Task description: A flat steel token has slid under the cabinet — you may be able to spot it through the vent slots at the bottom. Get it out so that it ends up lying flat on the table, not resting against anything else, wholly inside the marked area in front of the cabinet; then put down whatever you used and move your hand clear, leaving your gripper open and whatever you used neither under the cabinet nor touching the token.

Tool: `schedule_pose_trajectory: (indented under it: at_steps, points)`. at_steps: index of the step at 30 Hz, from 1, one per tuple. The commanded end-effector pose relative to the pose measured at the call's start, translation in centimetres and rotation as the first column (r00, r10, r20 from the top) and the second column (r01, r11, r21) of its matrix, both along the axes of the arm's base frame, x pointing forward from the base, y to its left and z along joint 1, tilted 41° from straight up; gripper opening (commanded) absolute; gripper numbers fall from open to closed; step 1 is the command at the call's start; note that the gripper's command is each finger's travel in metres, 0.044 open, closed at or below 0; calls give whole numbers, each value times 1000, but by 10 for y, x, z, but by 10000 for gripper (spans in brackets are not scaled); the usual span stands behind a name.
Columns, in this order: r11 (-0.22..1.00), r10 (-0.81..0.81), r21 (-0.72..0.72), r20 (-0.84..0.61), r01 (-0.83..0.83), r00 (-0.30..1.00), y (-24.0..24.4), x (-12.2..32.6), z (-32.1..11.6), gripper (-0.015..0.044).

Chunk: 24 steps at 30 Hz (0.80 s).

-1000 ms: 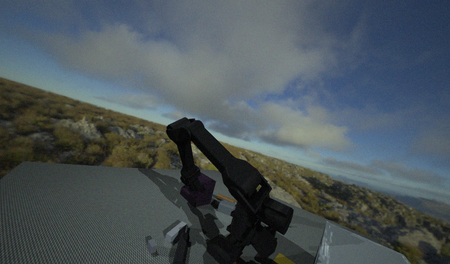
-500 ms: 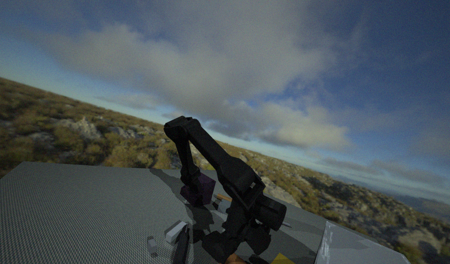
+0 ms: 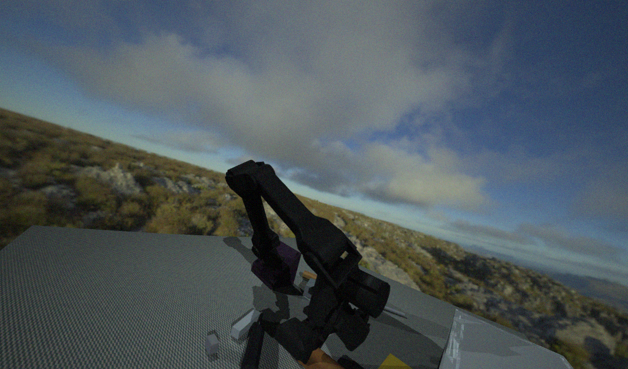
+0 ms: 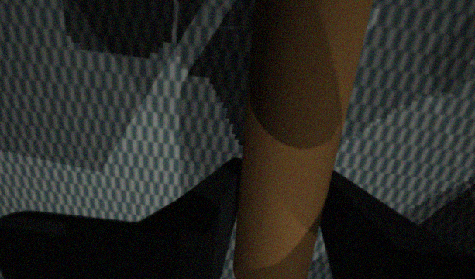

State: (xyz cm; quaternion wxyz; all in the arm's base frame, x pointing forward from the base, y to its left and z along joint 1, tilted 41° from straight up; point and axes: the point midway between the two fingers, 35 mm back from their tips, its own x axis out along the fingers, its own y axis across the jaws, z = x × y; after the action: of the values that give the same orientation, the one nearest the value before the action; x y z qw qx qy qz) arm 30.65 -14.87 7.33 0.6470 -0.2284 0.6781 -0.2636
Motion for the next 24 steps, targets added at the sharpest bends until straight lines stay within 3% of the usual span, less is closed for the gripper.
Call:
schedule_pose_trajectory:
  at_steps: [1, 24]
  points:
    - [1000, 1, 0, -11, -1, 1000, 0, -8, -1, 0]
    - [1000, 1, 0, -12, -1, 1000, 1, -35, 1, 0]
